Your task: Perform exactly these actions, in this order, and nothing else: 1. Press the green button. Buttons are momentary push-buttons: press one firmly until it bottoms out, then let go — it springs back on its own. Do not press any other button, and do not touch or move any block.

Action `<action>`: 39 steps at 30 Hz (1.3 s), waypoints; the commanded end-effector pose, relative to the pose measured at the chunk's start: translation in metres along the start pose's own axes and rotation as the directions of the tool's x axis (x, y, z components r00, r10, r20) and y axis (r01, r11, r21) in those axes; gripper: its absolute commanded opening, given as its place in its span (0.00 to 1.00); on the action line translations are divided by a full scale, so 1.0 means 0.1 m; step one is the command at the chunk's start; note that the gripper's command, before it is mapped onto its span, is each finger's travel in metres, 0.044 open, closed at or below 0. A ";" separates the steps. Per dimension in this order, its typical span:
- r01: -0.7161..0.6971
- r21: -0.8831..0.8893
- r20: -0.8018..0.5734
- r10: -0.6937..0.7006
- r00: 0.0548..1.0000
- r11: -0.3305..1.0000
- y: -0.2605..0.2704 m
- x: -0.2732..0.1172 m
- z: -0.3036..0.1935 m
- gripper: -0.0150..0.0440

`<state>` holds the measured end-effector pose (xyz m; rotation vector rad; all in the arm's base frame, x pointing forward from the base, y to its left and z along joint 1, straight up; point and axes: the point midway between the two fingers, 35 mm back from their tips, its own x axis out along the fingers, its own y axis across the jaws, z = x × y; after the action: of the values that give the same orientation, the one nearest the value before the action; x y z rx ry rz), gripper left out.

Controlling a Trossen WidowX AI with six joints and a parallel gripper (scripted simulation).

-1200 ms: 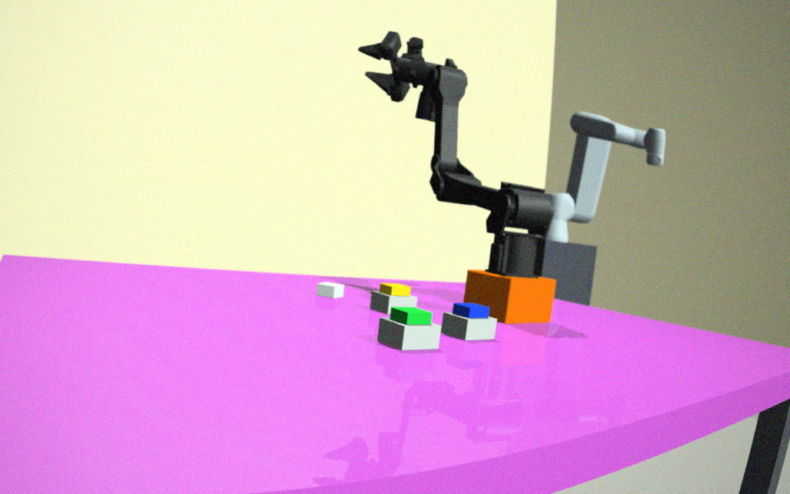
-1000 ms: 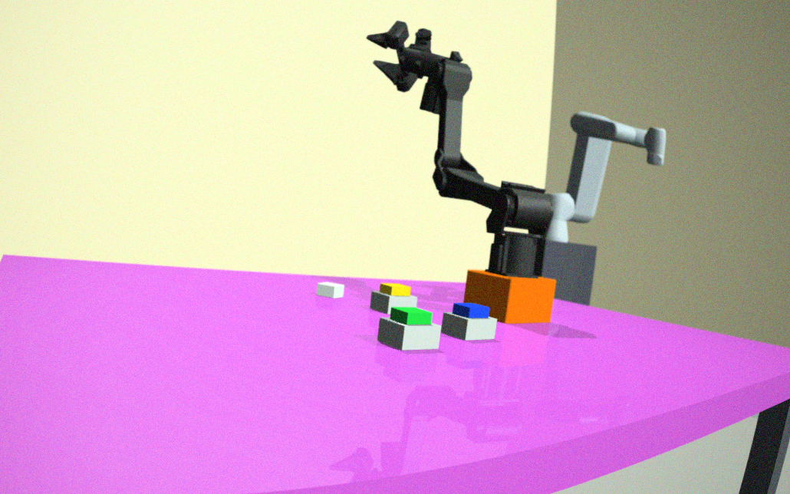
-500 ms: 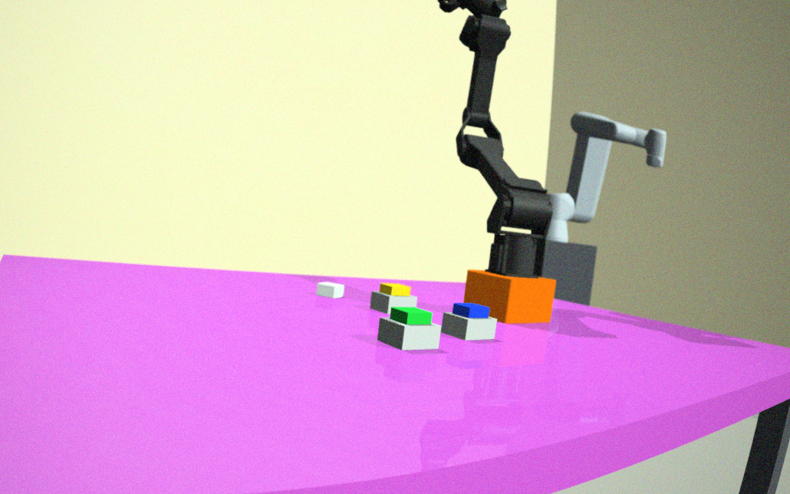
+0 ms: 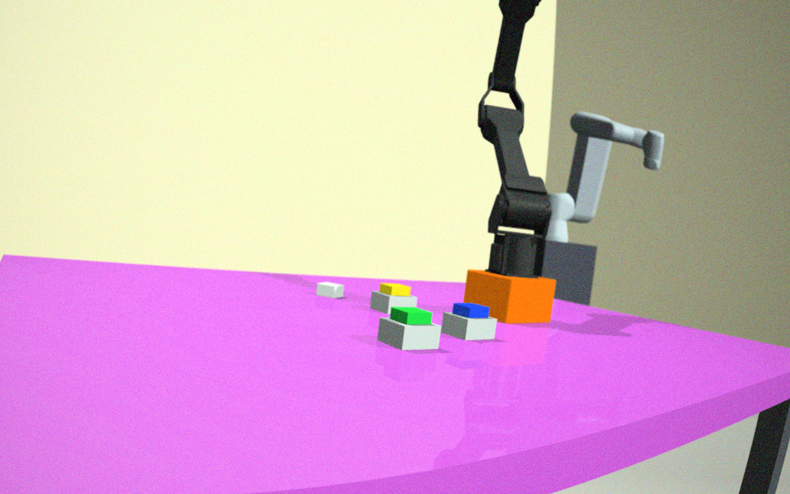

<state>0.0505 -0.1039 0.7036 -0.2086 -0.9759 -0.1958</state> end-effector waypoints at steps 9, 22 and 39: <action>-0.430 0.014 -0.054 0.430 0.901 0.903 2.00 -0.03 -0.16 0.93; -0.733 0.194 -0.319 0.749 0.581 0.652 3.71 -0.61 -1.11 0.93; -0.594 0.621 -0.710 0.689 -0.148 0.512 4.73 -2.24 -3.01 0.93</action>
<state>0.2781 0.2905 0.3716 -0.4654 0.2710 0.7085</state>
